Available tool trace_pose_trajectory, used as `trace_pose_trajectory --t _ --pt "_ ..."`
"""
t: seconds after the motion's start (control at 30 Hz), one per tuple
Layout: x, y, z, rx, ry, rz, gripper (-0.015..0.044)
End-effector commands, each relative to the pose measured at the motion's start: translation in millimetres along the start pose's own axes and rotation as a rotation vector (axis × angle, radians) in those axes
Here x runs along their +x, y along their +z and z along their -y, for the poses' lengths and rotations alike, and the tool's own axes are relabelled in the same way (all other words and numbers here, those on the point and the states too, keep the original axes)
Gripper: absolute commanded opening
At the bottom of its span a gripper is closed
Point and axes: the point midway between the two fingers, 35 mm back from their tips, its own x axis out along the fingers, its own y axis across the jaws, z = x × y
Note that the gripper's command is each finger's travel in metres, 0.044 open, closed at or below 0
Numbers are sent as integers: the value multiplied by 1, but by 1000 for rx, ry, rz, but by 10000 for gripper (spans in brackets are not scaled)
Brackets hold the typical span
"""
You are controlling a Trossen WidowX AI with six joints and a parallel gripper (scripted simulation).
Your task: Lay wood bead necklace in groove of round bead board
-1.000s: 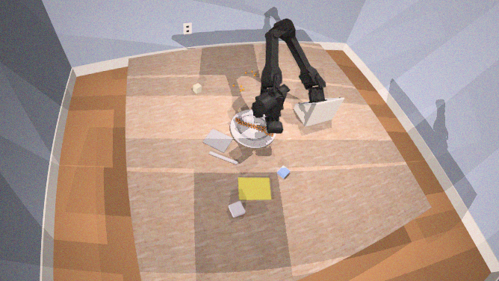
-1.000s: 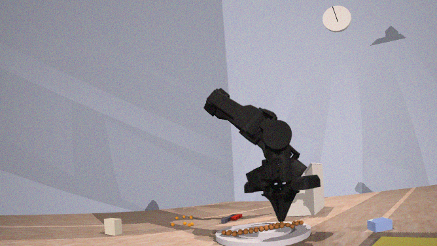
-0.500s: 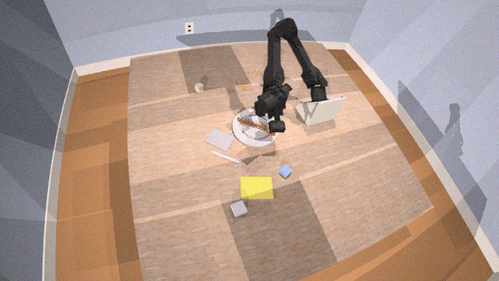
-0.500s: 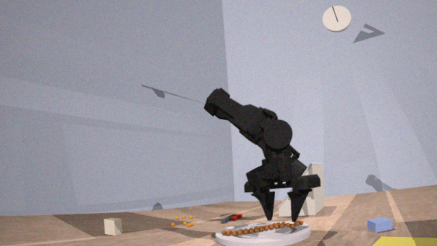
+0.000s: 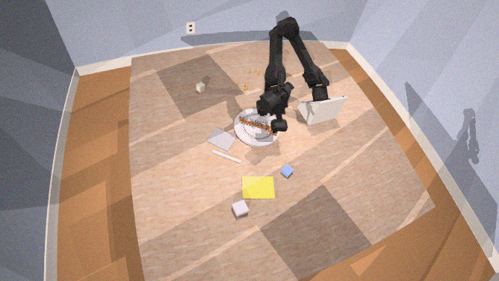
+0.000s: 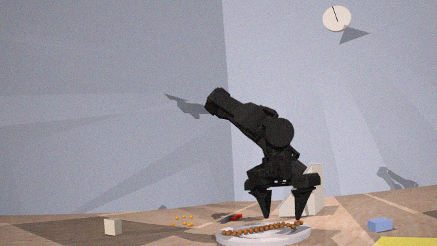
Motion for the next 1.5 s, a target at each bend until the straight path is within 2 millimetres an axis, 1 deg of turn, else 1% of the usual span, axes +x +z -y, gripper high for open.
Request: trace_pose_trajectory --t 0.0,0.63,0.7,0.9,0.93,1.03,1.17,1.33,1.37,1.4,1.47 --pt "-1 1 -1 6 3 -1 440" --pt "-1 1 -1 6 3 -1 440" --pt "-4 0 -4 -42 6 0 387" --pt "-26 -13 -36 -468 8 1 230" --pt "-28 -14 -38 -504 7 1 204" --pt "-29 -15 -39 -515 7 1 125" --pt "-28 -15 -39 -516 7 1 120" --pt "-13 -15 -39 -515 6 1 120" --pt "-13 -15 -39 -515 6 1 120" --pt "-21 -11 -41 -501 17 11 120" --pt "-20 -11 -41 -501 17 11 120"
